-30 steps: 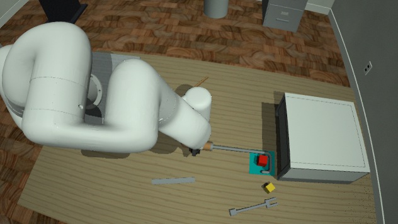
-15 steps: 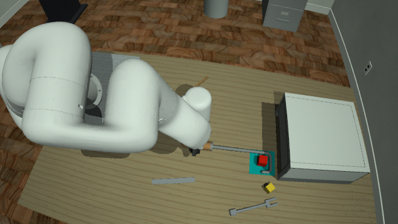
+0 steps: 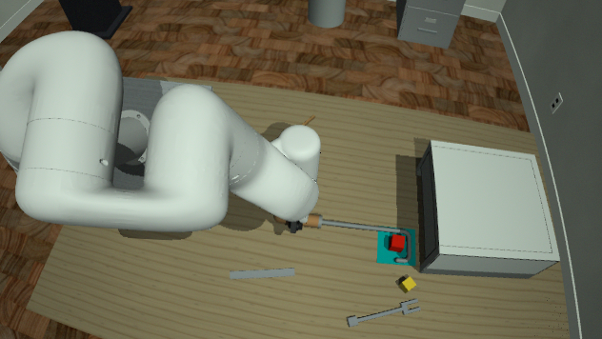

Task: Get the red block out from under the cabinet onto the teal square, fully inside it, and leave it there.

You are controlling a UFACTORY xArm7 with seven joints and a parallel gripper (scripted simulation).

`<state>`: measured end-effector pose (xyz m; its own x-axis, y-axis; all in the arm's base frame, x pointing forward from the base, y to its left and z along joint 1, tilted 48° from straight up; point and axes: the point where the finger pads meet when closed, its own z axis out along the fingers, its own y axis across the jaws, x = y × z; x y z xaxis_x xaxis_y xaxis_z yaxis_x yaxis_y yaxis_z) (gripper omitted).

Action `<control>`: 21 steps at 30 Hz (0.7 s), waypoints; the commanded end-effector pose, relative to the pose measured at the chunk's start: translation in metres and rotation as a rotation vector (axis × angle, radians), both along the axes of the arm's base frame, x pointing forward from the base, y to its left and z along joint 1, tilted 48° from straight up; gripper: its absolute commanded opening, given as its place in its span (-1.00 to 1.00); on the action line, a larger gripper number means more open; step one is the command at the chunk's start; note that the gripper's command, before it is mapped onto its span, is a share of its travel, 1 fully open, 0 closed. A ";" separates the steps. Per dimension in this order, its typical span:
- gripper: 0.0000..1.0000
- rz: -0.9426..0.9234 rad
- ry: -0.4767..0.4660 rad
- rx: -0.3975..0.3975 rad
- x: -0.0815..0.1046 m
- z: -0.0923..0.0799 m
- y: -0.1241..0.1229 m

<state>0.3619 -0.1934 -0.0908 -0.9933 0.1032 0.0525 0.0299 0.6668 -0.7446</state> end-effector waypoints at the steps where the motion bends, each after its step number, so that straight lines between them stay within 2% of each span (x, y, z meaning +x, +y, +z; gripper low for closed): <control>1: 0.16 0.004 -0.003 0.002 0.003 0.007 0.010; 11: 0.16 0.004 -0.003 0.002 0.008 0.038 0.044; 13: 0.16 0.004 -0.003 0.002 0.008 0.038 0.044; 21: 0.16 0.004 -0.003 0.002 0.013 0.066 0.074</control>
<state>0.3720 -0.1305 -0.0349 -0.9935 0.1018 0.0515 0.0299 0.6680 -0.7436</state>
